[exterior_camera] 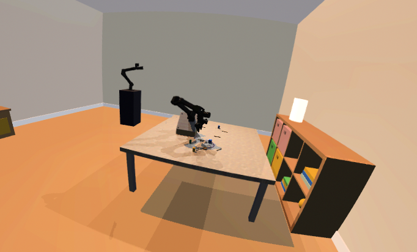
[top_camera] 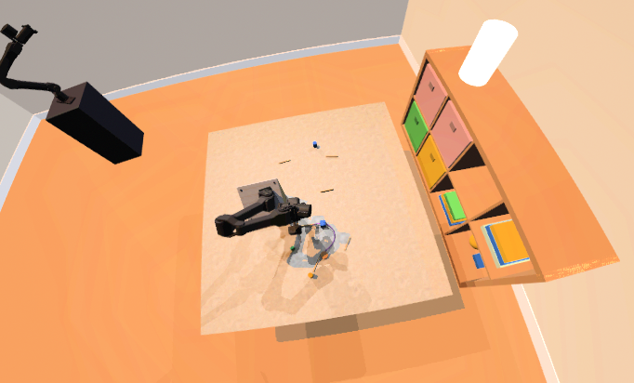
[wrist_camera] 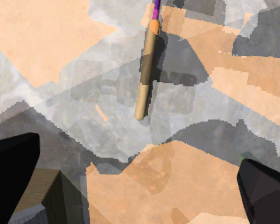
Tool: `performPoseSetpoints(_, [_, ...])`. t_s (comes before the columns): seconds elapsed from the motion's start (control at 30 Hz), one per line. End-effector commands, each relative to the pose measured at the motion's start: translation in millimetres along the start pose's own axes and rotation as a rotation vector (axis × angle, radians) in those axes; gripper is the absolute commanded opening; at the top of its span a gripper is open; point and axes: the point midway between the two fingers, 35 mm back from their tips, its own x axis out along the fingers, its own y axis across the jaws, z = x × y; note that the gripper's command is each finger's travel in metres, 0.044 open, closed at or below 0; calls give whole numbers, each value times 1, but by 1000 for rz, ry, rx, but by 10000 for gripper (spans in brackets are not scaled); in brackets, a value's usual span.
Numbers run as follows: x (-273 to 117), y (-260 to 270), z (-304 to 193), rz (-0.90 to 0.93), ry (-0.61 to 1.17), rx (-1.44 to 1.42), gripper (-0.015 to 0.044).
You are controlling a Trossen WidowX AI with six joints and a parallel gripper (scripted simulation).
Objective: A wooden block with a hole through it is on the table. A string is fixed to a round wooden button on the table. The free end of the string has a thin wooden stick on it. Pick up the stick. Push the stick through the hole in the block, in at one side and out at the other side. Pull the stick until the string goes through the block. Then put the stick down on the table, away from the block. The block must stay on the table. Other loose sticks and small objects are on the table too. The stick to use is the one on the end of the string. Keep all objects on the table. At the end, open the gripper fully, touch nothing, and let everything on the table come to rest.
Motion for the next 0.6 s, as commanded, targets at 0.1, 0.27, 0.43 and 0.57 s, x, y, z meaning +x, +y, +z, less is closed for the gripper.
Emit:
performPoseSetpoints(0.1, [-3, -1, 0, -2, 0, 2, 440])
performPoseSetpoints(0.27, [-3, 0, 0, -1, 2, 0, 440])
performPoseSetpoints(0.43, [-3, 0, 0, -1, 2, 0, 440])
performPoseSetpoints(0.57, [-3, 0, 0, -1, 2, 0, 440])
